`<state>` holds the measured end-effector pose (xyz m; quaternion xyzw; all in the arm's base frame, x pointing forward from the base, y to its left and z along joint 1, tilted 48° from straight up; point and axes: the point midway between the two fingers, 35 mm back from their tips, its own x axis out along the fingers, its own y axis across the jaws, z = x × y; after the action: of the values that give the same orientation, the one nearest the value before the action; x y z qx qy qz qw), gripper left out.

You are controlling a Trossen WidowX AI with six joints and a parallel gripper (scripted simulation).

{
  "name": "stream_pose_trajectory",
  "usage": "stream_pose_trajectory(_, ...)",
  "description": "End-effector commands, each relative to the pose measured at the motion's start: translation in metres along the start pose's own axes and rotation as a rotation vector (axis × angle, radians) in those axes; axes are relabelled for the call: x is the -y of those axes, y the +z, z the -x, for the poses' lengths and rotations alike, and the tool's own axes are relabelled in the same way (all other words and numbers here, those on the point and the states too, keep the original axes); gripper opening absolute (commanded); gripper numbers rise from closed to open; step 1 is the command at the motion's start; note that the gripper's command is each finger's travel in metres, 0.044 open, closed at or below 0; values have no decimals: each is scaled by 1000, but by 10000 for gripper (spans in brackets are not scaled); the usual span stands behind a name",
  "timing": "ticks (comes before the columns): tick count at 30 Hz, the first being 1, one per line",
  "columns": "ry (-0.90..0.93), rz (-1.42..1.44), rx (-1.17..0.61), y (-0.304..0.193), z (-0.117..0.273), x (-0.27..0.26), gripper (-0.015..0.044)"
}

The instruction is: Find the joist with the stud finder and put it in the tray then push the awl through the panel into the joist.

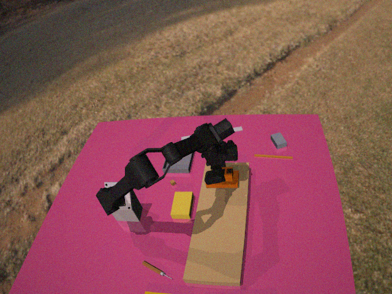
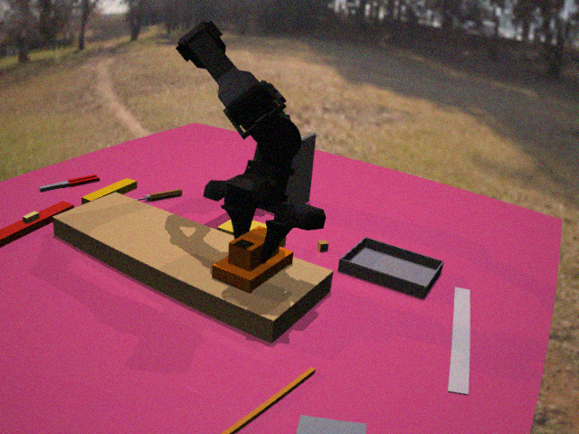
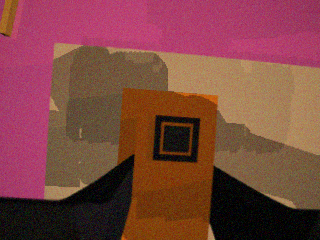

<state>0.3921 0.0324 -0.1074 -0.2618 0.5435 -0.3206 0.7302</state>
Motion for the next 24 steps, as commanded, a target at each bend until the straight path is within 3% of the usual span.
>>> stream_pose_trajectory(1, 3, 3, -2, -2, 0, -11, 0)
stream_pose_trajectory(24, 3, 1, 1, 0, 1, -34, 0)
